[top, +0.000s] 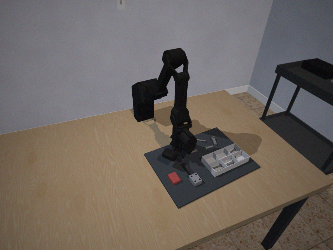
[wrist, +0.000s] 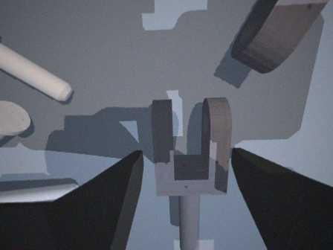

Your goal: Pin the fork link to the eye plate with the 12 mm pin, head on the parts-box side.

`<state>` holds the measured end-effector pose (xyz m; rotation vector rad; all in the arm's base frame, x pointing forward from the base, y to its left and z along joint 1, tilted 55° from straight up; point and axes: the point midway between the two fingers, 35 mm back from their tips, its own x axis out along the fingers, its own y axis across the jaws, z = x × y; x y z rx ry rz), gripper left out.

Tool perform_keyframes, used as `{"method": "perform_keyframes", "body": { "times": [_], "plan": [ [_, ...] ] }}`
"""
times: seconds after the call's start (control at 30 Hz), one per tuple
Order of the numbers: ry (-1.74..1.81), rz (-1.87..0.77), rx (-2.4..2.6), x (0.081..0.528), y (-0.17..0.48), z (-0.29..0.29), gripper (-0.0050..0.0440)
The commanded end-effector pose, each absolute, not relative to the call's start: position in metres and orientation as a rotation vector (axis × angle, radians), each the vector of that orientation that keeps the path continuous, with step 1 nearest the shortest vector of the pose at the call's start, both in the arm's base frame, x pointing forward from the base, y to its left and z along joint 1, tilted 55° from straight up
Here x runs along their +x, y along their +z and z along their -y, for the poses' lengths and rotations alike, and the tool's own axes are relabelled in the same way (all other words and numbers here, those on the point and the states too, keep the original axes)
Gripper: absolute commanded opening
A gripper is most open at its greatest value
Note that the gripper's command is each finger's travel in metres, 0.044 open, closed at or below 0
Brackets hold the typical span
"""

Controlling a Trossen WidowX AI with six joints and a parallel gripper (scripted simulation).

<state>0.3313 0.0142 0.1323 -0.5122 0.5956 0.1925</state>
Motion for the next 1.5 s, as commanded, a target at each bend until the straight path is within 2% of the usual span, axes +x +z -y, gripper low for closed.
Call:
{"method": "perform_keyframes", "body": {
  "times": [0.0, 0.97, 1.0, 1.47],
  "plan": [
    [0.192, -0.582, -0.513, 0.3329, 0.1369, -0.0139, 0.0250],
    [0.192, -0.582, -0.513, 0.3329, 0.1369, -0.0139, 0.0250],
    [0.192, -0.582, -0.513, 0.3329, 0.1369, -0.0139, -0.0050],
    [0.192, -0.582, -0.513, 0.3328, 0.1367, -0.0142, -0.0050]
  ]
}}
